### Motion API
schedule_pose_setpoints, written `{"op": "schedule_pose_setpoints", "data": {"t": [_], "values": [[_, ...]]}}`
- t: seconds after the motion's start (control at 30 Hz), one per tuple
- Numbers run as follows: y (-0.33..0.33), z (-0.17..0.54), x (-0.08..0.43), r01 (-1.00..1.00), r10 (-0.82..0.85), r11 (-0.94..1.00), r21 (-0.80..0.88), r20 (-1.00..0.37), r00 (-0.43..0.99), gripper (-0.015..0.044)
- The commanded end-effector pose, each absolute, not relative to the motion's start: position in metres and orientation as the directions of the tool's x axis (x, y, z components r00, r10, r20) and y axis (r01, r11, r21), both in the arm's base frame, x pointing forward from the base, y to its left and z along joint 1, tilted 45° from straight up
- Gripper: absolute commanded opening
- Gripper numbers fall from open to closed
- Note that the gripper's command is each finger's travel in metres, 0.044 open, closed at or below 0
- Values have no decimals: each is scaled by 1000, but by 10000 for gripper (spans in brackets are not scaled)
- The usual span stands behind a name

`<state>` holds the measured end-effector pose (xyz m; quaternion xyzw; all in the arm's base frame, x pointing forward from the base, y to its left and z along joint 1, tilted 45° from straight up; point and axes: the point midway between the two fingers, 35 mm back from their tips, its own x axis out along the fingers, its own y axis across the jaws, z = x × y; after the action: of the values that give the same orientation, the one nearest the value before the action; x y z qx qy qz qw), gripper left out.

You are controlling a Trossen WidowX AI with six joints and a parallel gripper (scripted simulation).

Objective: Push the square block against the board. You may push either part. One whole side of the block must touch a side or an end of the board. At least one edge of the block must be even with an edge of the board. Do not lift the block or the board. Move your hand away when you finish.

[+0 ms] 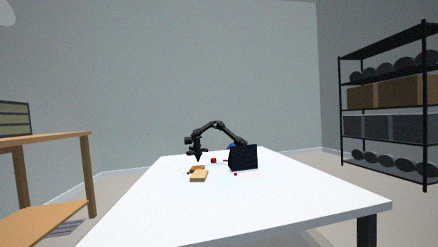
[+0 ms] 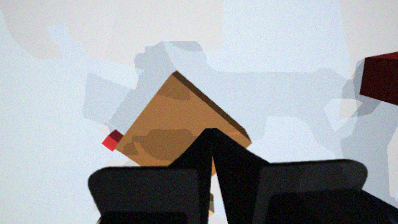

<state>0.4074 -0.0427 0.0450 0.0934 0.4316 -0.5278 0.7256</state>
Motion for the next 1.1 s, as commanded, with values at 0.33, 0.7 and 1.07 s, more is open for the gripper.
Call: {"op": "schedule_pose_setpoints", "data": {"t": [0.33,0.7,1.07], "values": [[7,8,432,471,-670,677,-566,-738,76,0],[44,-23,442,110,-666,745,-658,-742,75,0],[80,-57,444,-267,-666,704,-658,-743,73,0]]}}
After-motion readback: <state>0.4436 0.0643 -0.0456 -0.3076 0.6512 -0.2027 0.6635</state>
